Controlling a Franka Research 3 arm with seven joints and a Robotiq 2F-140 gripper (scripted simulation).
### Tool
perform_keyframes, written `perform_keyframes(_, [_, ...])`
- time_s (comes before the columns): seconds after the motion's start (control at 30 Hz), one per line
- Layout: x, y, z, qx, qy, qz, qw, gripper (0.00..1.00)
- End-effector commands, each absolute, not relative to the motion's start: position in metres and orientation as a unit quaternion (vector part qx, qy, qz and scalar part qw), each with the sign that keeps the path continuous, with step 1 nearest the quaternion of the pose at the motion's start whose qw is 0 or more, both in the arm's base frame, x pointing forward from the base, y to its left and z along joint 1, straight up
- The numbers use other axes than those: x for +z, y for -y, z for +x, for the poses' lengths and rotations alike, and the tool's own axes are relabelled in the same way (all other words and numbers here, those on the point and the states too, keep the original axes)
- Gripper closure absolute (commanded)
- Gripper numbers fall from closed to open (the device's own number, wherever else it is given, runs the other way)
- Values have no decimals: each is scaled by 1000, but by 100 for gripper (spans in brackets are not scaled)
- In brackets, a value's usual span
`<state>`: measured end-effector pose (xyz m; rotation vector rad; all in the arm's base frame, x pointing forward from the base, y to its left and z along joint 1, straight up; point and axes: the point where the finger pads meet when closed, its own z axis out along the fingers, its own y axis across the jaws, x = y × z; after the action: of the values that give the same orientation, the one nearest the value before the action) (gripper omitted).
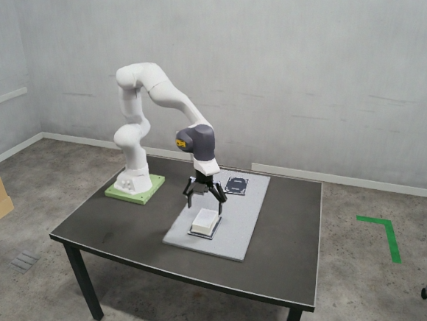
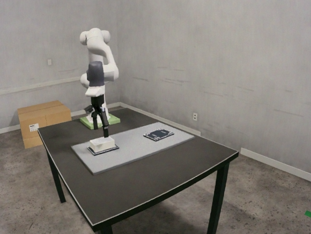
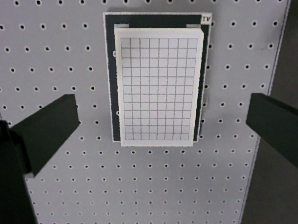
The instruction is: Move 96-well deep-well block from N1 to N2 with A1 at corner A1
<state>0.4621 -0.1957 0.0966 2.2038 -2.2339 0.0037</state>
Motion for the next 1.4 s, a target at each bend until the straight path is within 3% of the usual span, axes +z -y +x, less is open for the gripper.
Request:
perform_keyframes(0.0, [97,197,464,4,717,697,-1,0])
perform_keyframes(1.37, [35,197,464,4,717,697,-1,0])
